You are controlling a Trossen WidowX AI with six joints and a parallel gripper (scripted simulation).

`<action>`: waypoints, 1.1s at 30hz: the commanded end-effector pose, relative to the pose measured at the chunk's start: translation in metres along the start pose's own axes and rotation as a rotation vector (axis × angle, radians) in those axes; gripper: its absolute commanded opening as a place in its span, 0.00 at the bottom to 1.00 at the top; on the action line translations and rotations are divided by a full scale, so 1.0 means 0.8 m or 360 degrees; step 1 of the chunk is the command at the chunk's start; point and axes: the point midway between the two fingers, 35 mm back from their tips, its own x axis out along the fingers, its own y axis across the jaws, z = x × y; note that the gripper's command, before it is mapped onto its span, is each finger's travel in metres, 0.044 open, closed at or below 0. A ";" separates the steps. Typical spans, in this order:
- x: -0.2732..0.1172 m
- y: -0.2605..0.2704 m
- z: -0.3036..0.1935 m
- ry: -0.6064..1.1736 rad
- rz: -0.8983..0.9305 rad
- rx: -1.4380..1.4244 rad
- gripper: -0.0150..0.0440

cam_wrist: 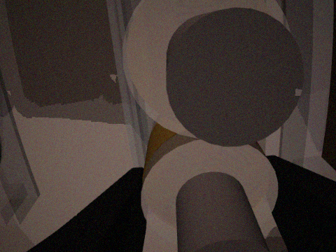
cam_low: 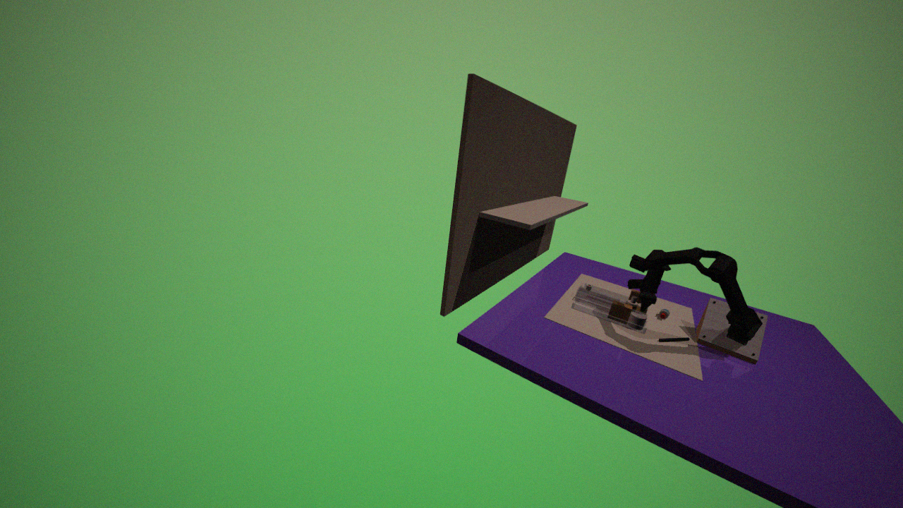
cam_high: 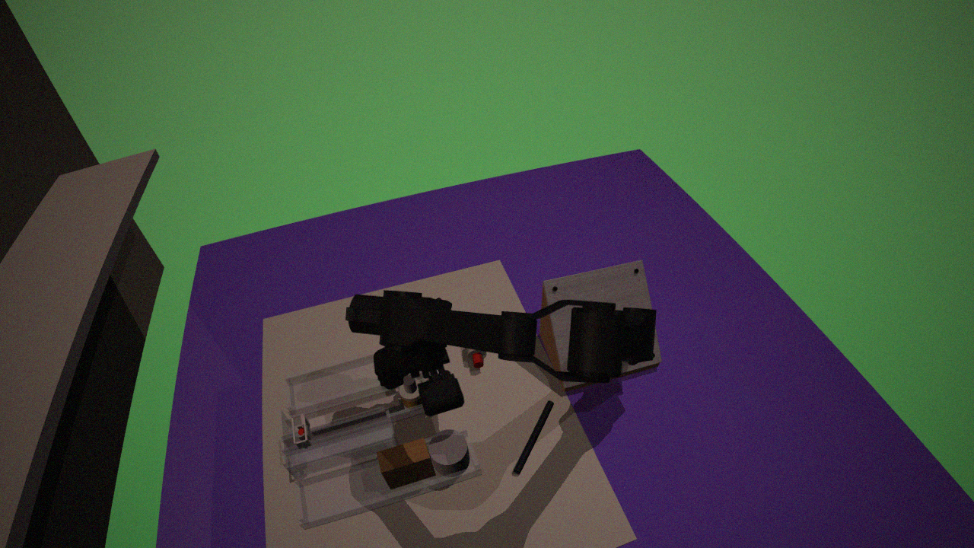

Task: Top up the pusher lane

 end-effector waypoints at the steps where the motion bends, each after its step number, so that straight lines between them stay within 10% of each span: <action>1: 0.000 0.000 -0.002 -0.0011 0.0007 -0.0018 0.25; 12: 0.000 0.000 -0.002 -0.0011 0.0007 -0.0018 0.25; 23: 0.000 0.000 -0.001 -0.0011 0.0007 -0.0018 0.74; 33: -0.024 -0.001 -0.001 -0.0010 0.0005 -0.0018 0.76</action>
